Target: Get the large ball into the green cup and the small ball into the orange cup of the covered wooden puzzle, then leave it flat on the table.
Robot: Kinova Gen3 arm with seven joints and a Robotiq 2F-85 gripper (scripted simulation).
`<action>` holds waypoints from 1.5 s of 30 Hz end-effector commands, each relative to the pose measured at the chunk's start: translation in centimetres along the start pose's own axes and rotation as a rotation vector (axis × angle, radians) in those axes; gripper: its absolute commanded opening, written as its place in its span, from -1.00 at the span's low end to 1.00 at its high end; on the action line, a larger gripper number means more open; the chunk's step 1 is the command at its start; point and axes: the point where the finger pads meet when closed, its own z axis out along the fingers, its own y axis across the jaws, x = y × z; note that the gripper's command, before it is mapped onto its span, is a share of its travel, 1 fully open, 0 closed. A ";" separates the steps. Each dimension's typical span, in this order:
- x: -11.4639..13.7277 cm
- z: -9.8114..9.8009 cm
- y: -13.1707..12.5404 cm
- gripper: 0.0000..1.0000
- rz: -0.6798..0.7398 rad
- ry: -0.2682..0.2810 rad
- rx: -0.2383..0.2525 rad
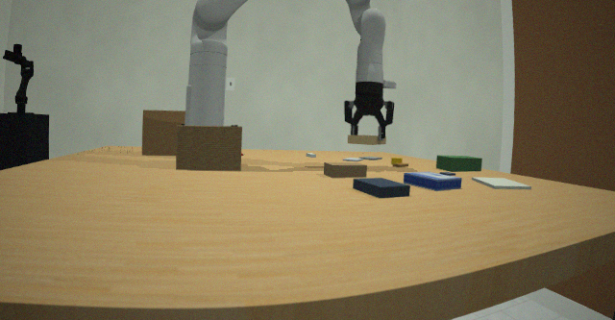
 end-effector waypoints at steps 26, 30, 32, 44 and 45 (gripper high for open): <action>0.0 -0.1 -0.1 0.48 -0.003 0.021 0.005; 0.0 -0.1 -0.1 0.48 -0.003 0.025 0.011; 0.0 -0.1 -0.1 0.48 -0.003 0.023 0.013; 0.1 -0.1 -0.1 0.48 -0.003 -0.008 0.000; 0.1 -0.1 -0.1 0.48 -0.003 -0.010 -0.004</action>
